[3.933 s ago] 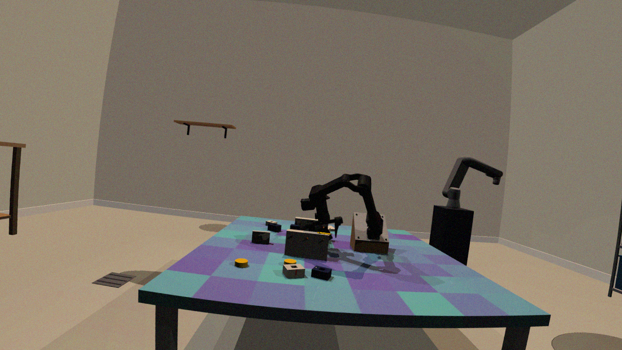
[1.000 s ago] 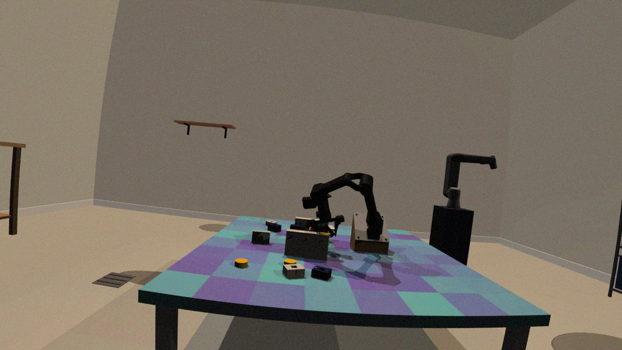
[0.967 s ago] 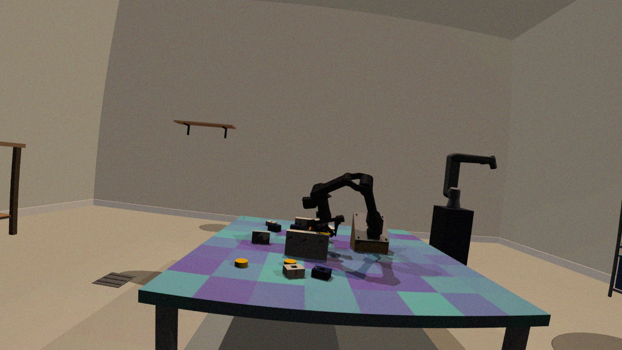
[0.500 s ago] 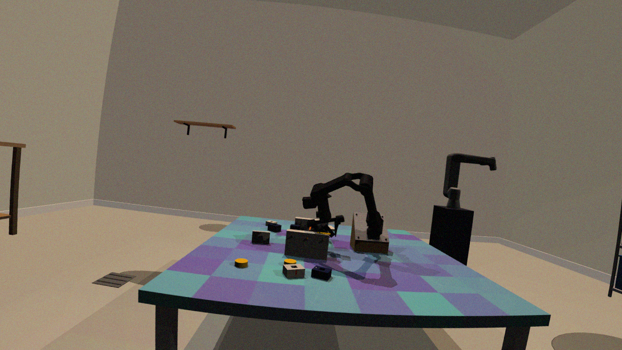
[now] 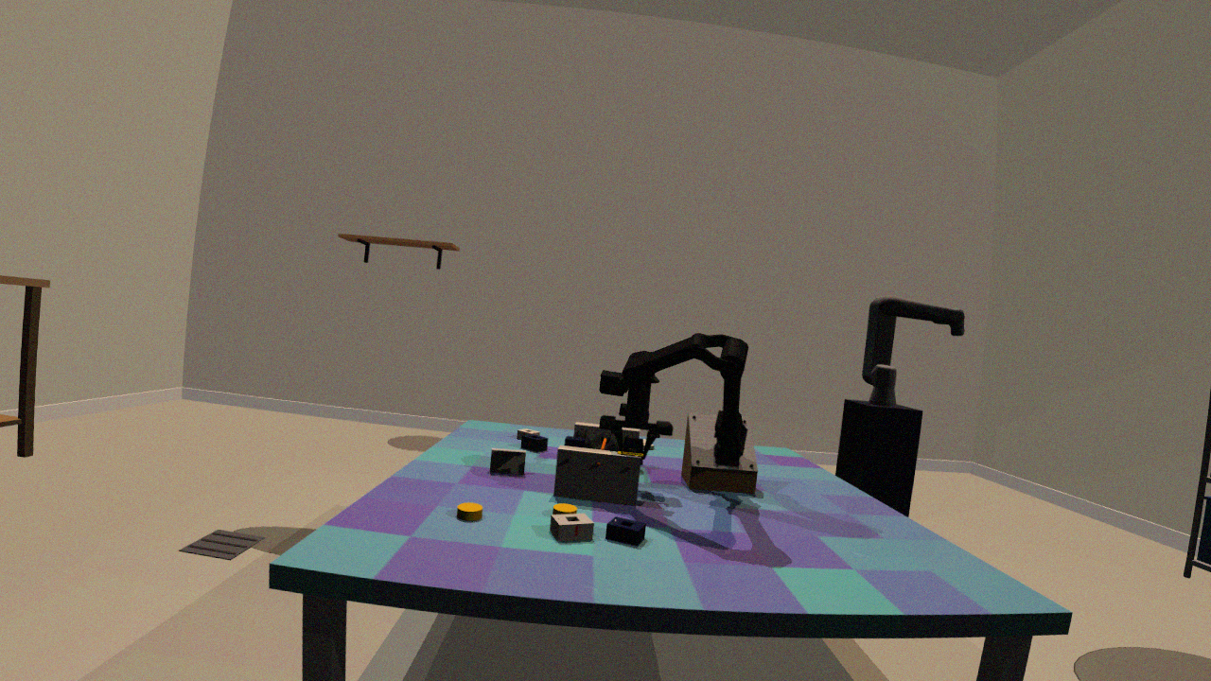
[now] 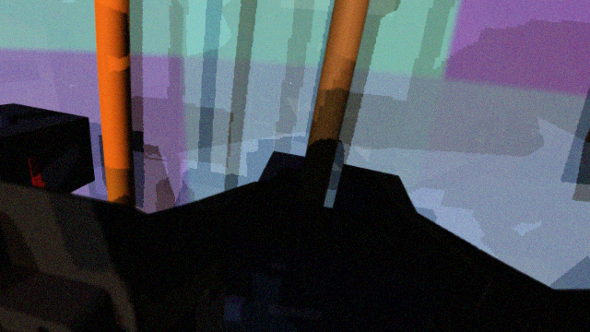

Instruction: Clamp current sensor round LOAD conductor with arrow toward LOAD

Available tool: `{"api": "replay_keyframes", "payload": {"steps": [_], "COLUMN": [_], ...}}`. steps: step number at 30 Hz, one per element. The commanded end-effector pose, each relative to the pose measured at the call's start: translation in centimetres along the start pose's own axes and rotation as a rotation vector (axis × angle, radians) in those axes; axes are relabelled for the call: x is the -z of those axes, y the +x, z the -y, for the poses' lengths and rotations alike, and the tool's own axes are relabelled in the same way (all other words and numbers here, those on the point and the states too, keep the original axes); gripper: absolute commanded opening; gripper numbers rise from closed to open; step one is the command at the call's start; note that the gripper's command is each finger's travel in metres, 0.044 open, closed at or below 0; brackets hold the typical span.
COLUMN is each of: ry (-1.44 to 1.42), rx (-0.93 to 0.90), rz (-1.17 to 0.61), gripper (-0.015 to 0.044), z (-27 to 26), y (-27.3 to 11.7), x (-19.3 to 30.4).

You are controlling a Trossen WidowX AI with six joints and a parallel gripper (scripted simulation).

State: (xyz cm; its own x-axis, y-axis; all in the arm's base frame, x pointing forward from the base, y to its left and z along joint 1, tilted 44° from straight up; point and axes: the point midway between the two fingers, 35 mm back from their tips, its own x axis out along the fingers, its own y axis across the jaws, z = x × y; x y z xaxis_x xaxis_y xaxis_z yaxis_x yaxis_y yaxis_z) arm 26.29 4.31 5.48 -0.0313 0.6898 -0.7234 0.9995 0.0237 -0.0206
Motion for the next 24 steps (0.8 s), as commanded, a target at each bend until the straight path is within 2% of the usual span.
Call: {"api": "replay_keyframes", "payload": {"steps": [1,24], "ry": [0.026,-0.006], "rx": [0.0,0.022], "rz": [0.002,-0.001], "gripper": [0.0,0.0], "z": [0.9,-0.9], "y": [-0.5,0.0], "x": [0.1,0.0]}}
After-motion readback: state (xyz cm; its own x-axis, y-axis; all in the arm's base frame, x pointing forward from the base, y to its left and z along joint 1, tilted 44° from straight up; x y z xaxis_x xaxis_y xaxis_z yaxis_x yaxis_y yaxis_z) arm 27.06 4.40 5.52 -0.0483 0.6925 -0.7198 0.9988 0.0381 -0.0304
